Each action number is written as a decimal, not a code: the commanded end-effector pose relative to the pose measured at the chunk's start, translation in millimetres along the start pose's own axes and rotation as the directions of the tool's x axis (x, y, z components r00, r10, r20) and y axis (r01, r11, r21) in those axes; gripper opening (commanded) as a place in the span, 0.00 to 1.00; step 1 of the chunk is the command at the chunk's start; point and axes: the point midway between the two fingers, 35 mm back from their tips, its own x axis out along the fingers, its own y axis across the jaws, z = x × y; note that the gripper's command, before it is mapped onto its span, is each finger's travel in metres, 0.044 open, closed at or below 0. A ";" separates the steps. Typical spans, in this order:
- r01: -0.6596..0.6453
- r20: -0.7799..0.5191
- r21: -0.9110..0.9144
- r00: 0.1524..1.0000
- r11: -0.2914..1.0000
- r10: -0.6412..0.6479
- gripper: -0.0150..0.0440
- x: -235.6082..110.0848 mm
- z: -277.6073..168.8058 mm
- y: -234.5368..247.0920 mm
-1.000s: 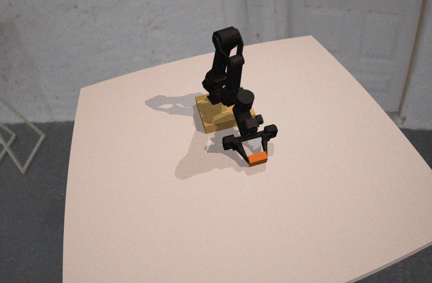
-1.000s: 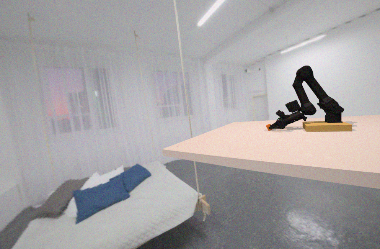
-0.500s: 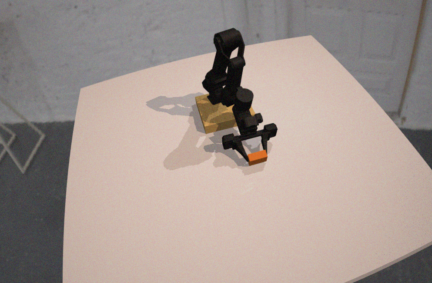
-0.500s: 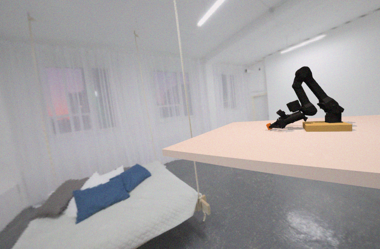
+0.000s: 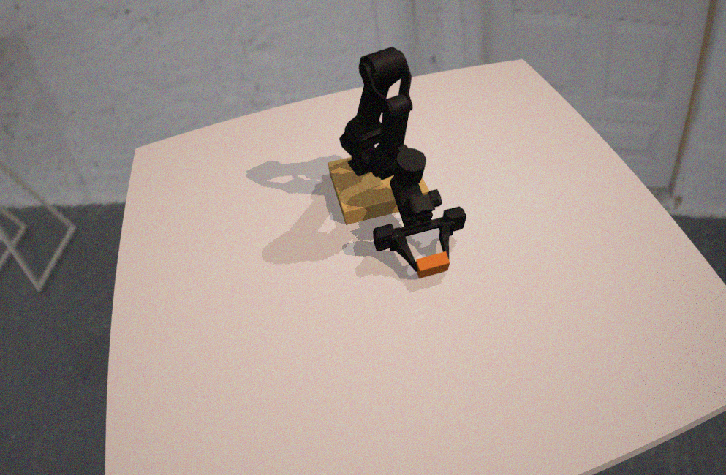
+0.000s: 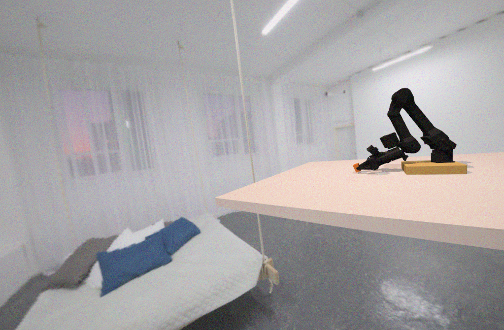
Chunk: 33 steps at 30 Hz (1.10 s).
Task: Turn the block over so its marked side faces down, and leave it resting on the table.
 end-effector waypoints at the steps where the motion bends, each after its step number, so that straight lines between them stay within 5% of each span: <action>1: 0.003 0.004 -0.006 1.000 1.000 -0.003 0.92 -0.1 0.7 -0.4; 3: 0.003 0.004 -0.006 1.000 1.000 -0.003 1.00 -0.1 0.7 -0.4; 33: 0.003 0.004 -0.006 1.000 1.000 -0.003 1.00 -0.1 0.7 -0.4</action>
